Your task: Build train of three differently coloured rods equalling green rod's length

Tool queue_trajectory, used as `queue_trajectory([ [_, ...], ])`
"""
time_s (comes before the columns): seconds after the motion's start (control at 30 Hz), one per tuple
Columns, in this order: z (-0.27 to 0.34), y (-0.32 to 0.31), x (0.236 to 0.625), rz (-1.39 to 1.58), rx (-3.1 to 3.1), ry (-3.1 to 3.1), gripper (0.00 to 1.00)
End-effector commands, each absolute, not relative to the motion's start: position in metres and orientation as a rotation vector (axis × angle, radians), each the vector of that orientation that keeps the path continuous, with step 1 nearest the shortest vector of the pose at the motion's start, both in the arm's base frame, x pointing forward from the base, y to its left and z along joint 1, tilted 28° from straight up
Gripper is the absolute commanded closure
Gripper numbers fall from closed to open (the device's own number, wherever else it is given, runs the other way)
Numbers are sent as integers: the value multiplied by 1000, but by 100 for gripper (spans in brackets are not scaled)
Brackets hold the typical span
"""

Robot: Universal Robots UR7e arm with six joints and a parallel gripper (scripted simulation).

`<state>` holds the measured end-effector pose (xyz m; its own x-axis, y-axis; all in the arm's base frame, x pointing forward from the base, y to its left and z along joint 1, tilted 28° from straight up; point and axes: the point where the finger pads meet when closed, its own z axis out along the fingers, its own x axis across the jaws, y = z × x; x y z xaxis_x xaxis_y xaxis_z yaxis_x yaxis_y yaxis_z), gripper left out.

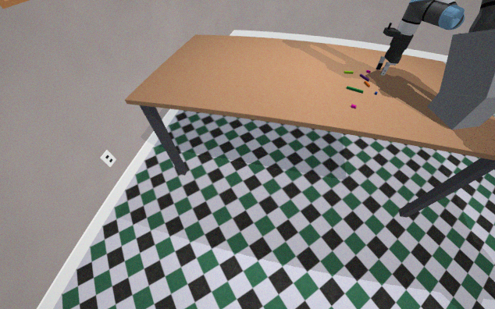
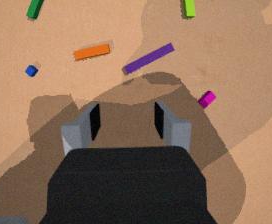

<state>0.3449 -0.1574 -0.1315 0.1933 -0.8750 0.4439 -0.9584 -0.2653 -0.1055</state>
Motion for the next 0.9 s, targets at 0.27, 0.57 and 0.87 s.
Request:
queue_trajectory([
  [0.27,-125,-160,333,676,2152,-1914,0],
  [0.57,-124,-161,331,685,2124,-1946,0],
  [0.87,-124,-161,330,686,2122,-1948,0],
])
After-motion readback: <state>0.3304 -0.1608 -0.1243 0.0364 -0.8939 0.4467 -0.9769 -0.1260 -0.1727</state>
